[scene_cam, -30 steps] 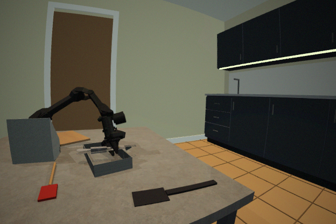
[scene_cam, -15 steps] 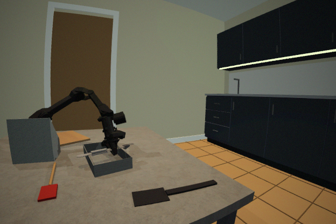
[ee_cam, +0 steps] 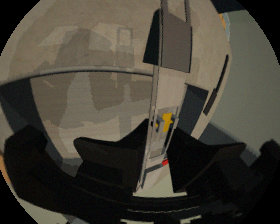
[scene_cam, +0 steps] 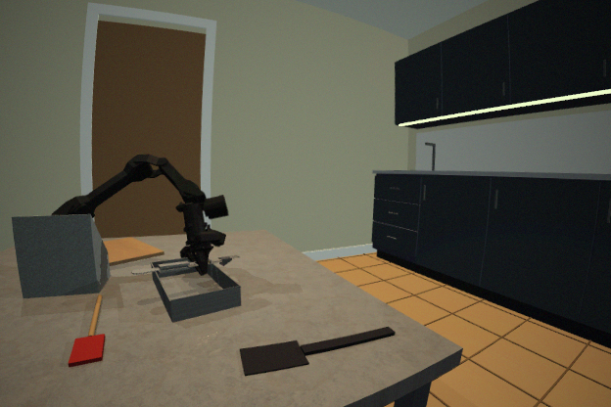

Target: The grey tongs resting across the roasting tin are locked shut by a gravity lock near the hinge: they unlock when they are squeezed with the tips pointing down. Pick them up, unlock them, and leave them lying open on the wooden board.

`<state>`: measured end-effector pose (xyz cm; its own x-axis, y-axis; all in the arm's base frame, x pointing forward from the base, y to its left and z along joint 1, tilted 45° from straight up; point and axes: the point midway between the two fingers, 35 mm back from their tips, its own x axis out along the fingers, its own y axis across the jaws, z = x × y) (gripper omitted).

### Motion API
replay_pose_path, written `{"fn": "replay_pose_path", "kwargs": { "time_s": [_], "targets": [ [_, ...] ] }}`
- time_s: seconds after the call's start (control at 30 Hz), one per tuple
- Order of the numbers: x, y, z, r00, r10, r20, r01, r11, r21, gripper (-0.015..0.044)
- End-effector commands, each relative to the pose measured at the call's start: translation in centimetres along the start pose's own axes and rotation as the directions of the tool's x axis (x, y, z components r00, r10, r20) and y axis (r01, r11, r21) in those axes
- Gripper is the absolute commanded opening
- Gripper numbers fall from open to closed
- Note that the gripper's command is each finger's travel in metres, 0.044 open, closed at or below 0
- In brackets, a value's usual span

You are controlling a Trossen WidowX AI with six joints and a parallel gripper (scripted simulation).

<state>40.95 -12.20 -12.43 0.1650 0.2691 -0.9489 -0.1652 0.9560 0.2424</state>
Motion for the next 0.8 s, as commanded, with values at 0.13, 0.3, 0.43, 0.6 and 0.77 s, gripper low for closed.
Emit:
{"fn": "replay_pose_path", "kwargs": {
  "time_s": [0.13, 0.3, 0.43, 0.6, 0.77],
  "targets": [
    [-4.46, -2.53, 0.95, 0.998, -0.033, 0.047, 0.033, 0.999, 0.000, -0.0150],
    [-4.46, -2.53, 0.95, 0.998, -0.033, 0.047, 0.033, 0.999, 0.000, -0.0150],
    [-4.43, -2.53, 0.94, 0.999, -0.026, 0.045, 0.026, 1.000, 0.002, -0.0150],
    [-4.21, -2.51, 0.85, 0.999, 0.030, 0.032, -0.031, 0.999, 0.020, -0.0150],
    [-4.00, -2.45, 0.72, 0.994, 0.104, 0.019, -0.105, 0.993, 0.048, -0.0150]
  ]
}}
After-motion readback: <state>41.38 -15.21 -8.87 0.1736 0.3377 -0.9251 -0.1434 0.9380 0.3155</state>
